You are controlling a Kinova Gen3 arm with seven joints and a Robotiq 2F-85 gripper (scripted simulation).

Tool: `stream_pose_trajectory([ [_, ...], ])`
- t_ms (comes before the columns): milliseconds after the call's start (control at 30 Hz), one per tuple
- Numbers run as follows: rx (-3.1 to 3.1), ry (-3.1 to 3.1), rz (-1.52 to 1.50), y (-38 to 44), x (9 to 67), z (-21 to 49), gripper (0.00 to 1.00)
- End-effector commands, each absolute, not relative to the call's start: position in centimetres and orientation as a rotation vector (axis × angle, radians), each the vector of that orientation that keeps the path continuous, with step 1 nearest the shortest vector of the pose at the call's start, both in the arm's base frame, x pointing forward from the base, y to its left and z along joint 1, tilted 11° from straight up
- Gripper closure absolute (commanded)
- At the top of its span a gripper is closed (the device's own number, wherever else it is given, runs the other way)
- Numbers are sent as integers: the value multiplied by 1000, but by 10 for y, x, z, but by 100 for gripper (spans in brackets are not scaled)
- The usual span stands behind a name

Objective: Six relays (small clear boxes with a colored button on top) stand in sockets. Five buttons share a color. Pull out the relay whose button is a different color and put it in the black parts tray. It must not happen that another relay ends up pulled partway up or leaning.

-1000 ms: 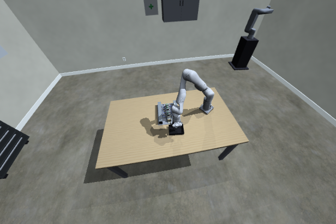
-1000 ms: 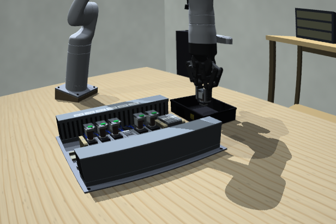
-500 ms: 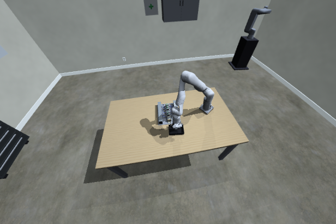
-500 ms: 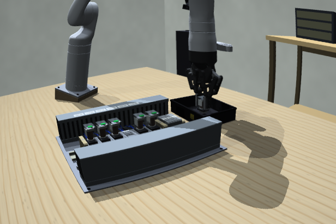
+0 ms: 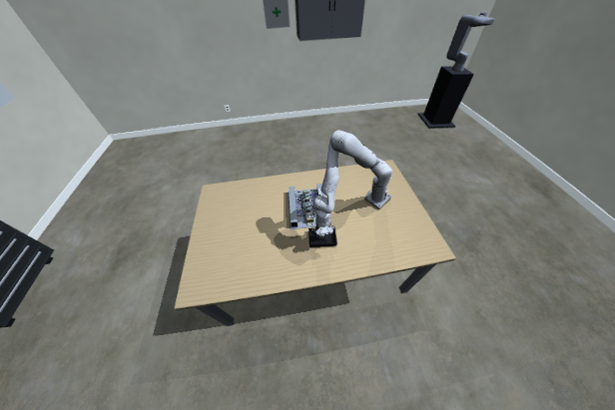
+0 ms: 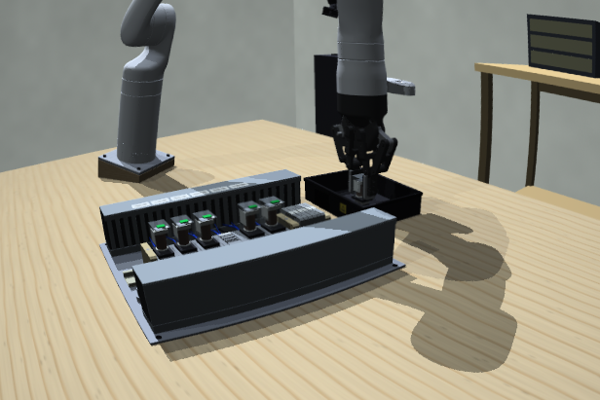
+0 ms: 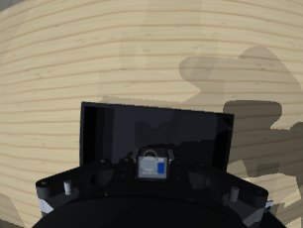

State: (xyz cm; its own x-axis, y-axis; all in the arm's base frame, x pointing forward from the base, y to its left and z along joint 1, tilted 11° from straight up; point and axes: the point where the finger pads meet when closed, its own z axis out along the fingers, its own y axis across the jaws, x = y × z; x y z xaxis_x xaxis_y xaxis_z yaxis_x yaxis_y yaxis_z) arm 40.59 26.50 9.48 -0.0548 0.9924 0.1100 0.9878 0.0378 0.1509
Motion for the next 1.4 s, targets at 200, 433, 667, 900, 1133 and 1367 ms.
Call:
stream_pose_trajectory([
  [200, 2142, 2245, 292, 265, 406, 95, 100],
  [433, 2142, 2245, 292, 265, 406, 95, 100],
  [667, 2142, 2245, 292, 265, 406, 95, 100],
  [900, 2142, 2245, 292, 265, 406, 95, 100],
  [1133, 2142, 2245, 292, 265, 406, 95, 39],
  [1367, 2142, 2245, 292, 265, 406, 95, 39],
])
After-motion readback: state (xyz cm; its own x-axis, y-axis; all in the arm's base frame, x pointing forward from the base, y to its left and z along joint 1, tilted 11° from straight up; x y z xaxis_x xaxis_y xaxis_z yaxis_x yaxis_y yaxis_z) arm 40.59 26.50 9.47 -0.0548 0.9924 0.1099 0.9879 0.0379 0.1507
